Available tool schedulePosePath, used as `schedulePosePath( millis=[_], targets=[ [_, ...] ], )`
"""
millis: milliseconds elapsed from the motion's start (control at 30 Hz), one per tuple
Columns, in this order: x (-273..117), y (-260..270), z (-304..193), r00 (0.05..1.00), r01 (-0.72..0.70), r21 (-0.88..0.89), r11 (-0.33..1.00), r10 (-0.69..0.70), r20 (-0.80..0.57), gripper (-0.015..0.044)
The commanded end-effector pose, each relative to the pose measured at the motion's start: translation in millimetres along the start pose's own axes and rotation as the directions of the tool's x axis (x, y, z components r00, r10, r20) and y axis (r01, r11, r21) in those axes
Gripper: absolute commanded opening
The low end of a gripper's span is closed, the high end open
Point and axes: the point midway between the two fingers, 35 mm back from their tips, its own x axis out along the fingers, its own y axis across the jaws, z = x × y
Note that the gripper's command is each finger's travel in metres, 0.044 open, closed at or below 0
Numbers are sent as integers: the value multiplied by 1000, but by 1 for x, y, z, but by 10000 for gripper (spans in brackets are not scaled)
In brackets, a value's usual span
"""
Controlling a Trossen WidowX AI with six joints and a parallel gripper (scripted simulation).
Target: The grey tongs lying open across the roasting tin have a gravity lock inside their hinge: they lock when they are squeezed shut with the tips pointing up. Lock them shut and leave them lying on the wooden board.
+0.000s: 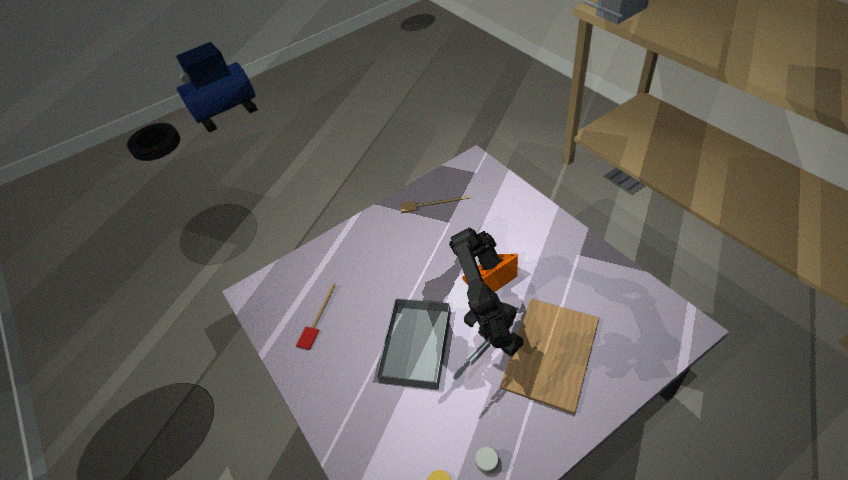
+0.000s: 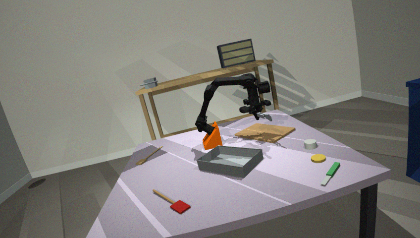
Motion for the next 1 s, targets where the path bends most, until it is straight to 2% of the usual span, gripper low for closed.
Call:
schedulePosePath(
  millis=[0,367,733,967],
  targets=[
    [-4,-22,22,1000,7,-89,996,-8,-8,-150],
    [-7,-72,93,1000,15,-344,939,-17,-4,-150],
    [0,-107,167,1000,8,-565,825,-7,4,-150],
    [1,-109,171,1000,7,-578,816,-8,2,-150]
  ],
)
